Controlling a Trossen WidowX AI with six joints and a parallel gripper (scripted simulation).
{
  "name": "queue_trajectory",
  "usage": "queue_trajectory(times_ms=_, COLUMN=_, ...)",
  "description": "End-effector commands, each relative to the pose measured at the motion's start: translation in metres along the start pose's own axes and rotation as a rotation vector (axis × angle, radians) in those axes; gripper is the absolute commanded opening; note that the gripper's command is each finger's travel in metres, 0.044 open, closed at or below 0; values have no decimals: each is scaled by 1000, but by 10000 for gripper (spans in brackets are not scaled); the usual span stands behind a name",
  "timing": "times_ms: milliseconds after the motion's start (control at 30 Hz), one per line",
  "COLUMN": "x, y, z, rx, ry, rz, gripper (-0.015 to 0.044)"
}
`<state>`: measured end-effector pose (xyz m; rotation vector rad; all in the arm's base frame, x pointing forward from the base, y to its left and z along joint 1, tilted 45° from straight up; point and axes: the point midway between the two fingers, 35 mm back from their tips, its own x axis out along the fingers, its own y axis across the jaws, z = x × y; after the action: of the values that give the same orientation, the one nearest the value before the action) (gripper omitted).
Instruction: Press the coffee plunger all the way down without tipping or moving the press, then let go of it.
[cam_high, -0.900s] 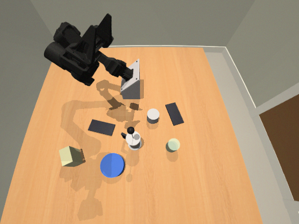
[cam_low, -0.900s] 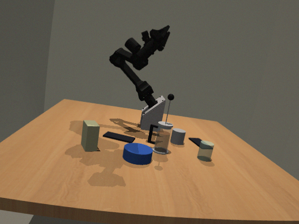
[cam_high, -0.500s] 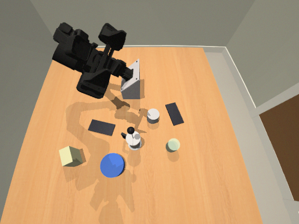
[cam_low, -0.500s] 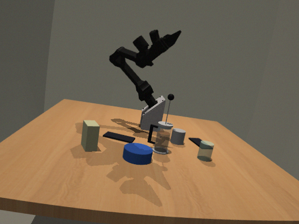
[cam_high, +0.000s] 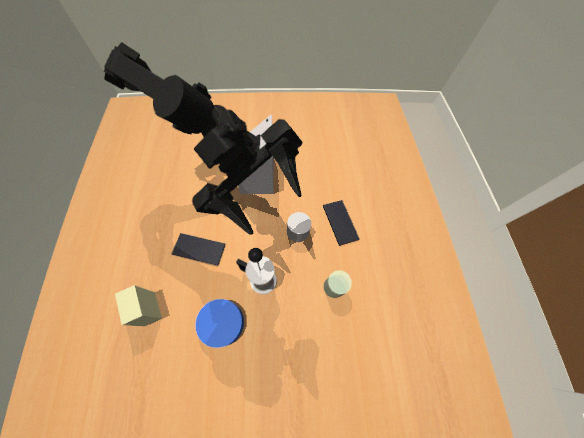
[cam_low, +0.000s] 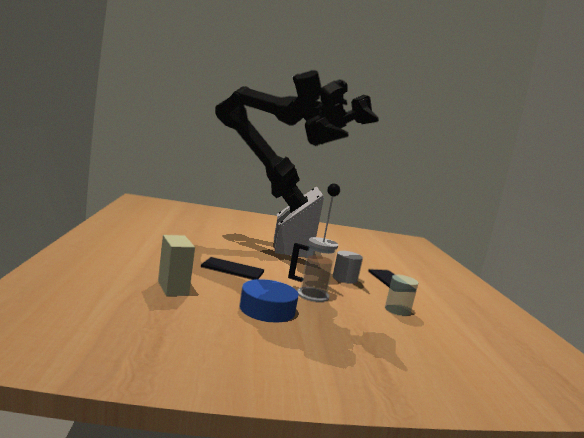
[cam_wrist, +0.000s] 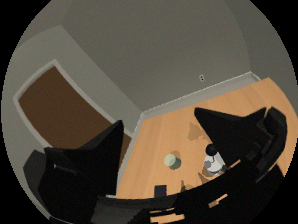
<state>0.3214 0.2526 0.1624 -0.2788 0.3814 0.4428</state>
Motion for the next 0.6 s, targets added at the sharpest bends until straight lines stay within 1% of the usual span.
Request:
queue_trajectory(times_ms=0, x=-27, y=-45, z=-46, rx=-365, ry=288, rz=-550, gripper=440)
queue_trajectory(times_ms=267, x=-19, y=-73, z=-95, rx=-367, ry=288, rz=-548, gripper=440)
queue_trajectory(times_ms=567, x=-16, y=-74, z=-93, rx=-368, ry=288, rz=-545, gripper=440)
